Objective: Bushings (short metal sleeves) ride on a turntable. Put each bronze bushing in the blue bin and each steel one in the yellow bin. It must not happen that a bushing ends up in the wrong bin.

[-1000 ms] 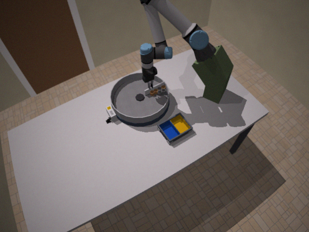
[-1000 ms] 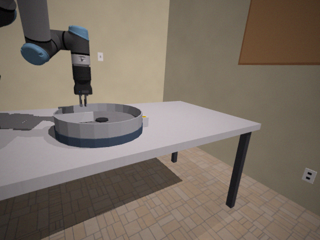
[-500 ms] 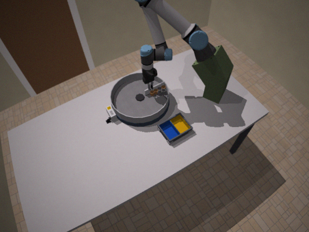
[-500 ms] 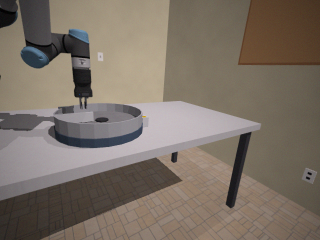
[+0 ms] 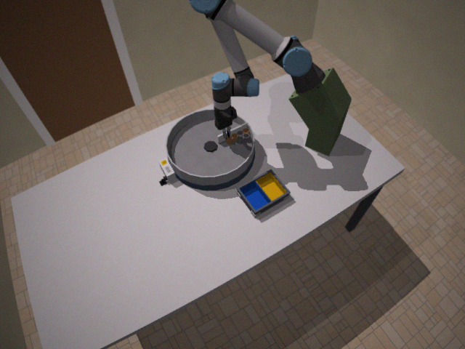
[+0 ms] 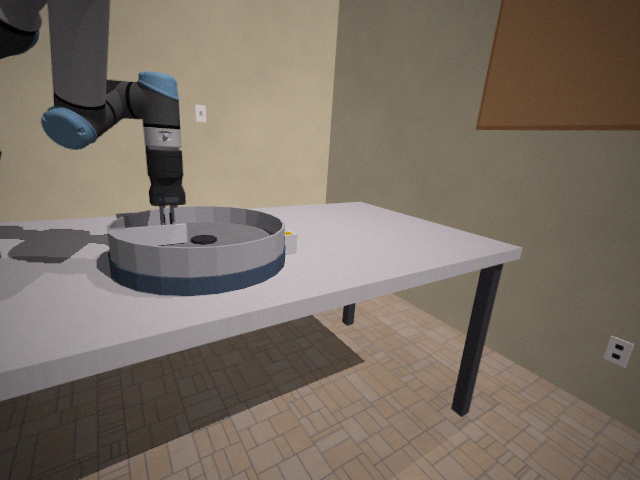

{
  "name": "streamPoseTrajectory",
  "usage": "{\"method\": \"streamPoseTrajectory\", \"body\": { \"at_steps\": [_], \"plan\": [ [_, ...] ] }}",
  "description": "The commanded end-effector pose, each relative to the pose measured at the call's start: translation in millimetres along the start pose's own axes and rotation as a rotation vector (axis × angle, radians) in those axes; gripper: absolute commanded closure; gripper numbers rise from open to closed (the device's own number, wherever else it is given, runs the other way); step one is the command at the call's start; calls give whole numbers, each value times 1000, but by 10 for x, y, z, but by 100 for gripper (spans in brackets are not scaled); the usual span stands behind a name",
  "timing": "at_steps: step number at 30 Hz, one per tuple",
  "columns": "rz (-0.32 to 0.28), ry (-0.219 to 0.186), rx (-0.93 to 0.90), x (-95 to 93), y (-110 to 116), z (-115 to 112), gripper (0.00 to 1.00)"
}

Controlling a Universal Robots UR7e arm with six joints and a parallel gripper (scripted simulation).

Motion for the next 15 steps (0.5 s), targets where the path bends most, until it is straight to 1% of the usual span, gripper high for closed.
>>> {"method": "streamPoseTrajectory", "body": {
  "at_steps": [1, 12, 15],
  "plan": [
    [0, 3, 1, -80, 2, 4, 60],
    [0, 3, 1, -88, 1, 3, 60],
    [0, 3, 1, -129, 1, 3, 60]
  ]
}}
Point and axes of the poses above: the point where the finger pads meet when closed, its own x axis back along the fingers, its own z axis across the jaws, y = z × x, the point moved 4 cm from there along x, back along the fingers, and after that the axes turned 5 degrees about -x, right-handed, at the moved point
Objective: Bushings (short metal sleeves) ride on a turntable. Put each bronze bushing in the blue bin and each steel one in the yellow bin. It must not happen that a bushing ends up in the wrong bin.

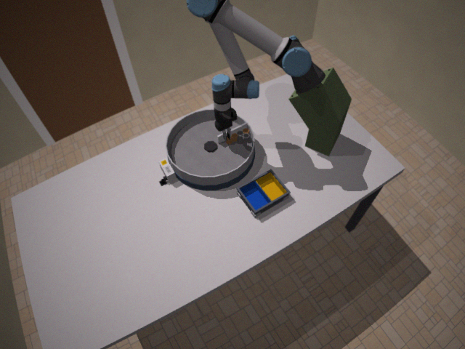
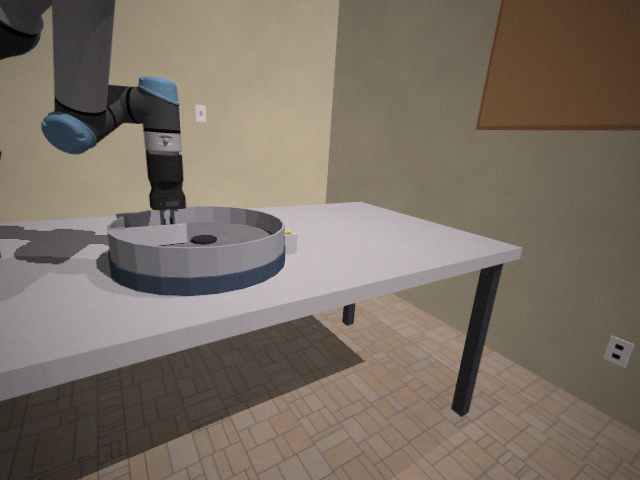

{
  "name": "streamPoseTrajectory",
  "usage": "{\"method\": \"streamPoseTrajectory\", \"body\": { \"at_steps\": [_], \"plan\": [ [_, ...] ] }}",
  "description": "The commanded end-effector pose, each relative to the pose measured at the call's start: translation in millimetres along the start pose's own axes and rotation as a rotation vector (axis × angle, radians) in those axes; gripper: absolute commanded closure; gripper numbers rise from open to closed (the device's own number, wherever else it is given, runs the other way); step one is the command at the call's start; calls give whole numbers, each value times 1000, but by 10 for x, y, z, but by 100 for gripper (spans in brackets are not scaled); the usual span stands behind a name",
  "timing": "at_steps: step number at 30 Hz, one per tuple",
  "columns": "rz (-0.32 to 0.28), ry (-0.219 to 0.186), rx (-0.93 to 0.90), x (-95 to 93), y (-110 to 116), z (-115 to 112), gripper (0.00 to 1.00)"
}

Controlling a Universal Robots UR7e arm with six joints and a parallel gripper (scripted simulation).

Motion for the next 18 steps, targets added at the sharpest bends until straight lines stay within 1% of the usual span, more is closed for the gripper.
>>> {"method": "streamPoseTrajectory", "body": {
  "at_steps": [1, 4, 9, 14, 18],
  "plan": [
    [0, 1, 0, -48, 0, 3, 60],
    [0, 1, 0, -48, 0, 3, 60],
    [0, 1, 0, -117, 0, 3, 60],
    [0, 1, 0, -117, 0, 3, 60],
    [0, 1, 0, -172, 0, 3, 60]
  ]
}}
Point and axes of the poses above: the point where the finger pads meet when closed, its own x axis back along the fingers, its own z axis across the jaws, y = z × x, the point moved 4 cm from there along x, back along the fingers, and after that the axes turned 5 degrees about -x, right-handed, at the moved point
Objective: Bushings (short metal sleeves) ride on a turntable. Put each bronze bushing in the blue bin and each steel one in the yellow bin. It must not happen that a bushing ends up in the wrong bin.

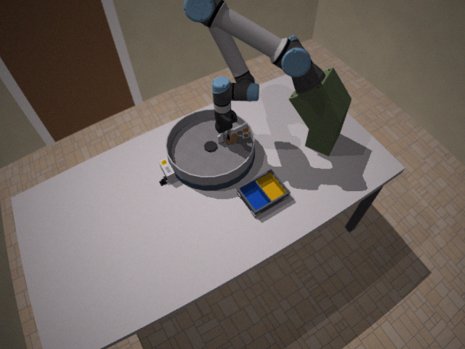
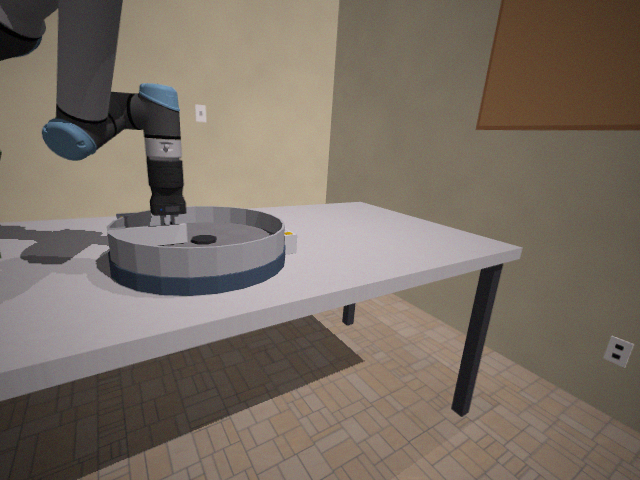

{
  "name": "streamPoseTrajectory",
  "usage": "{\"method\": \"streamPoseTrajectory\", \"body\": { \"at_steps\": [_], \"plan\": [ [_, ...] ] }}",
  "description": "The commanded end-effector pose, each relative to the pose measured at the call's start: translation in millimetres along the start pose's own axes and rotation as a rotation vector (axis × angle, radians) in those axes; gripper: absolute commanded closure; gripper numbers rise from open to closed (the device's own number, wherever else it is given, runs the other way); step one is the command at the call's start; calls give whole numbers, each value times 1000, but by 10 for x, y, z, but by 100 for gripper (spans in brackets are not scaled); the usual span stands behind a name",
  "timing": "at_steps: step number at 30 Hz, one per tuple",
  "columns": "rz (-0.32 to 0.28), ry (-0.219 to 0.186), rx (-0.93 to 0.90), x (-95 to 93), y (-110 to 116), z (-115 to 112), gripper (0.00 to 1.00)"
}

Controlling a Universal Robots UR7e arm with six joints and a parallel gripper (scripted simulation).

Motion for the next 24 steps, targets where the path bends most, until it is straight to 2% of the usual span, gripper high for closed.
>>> {"method": "streamPoseTrajectory", "body": {
  "at_steps": [1, 9, 19, 20, 24],
  "plan": [
    [0, 1, 0, -55, 0, 3, 60],
    [0, 1, 0, -125, 0, 3, 60],
    [0, 1, 0, -125, 0, 3, 60],
    [0, 1, 0, -122, 0, 3, 100],
    [0, 1, 0, -122, 0, 3, 100]
  ]
}}
Point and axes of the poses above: the point where the finger pads meet when closed, its own x axis back along the fingers, its own z axis across the jaws, y = z × x, the point moved 4 cm from there along x, back along the fingers, and after that the axes turned 5 degrees about -x, right-handed, at the moved point
